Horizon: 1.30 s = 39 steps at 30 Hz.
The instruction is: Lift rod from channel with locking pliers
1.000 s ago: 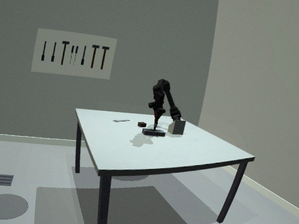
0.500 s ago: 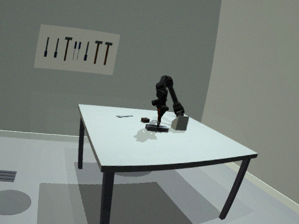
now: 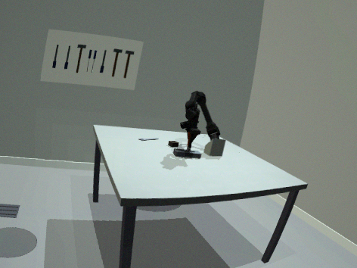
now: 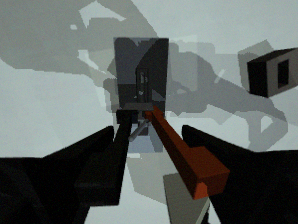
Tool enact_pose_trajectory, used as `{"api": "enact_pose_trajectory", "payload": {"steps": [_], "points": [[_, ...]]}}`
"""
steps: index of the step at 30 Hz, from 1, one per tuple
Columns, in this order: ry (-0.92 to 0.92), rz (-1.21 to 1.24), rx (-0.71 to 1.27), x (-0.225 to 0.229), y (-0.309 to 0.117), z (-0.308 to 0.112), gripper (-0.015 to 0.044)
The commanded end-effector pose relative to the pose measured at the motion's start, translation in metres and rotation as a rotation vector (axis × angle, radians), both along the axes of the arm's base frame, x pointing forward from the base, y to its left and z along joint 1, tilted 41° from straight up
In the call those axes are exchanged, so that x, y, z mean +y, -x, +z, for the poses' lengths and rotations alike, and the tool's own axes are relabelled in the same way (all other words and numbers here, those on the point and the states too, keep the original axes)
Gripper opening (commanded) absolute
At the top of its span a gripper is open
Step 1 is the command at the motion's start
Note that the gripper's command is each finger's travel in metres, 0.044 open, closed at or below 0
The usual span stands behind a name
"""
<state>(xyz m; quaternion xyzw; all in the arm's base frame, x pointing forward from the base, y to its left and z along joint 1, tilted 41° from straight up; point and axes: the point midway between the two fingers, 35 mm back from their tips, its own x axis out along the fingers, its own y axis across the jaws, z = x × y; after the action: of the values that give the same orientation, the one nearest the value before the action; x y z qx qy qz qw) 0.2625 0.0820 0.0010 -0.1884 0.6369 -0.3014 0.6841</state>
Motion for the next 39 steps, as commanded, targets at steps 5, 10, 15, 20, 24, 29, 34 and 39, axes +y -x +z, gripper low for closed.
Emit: {"api": "enact_pose_trajectory", "payload": {"steps": [5,10,15,20,24,29,34,39], "points": [[0.005,0.009,0.003,-0.0033,0.0008,-0.0036,0.0315],[0.005,0.009,0.003,-0.0032,0.0007,-0.0038,0.0309],[0.005,0.009,0.003,-0.0028,0.0007,-0.0041,0.0302],[0.005,0.009,0.003,-0.0024,0.0006,-0.0044,0.0295],[0.005,0.009,0.003,-0.0021,0.0005,-0.0047,0.0290],[0.005,0.009,0.003,-0.0017,0.0004,-0.0050,0.0283],[0.005,0.009,0.003,-0.0013,0.0003,-0.0054,0.0277],[0.005,0.009,0.003,-0.0009,0.0003,-0.0057,0.0270]]}}
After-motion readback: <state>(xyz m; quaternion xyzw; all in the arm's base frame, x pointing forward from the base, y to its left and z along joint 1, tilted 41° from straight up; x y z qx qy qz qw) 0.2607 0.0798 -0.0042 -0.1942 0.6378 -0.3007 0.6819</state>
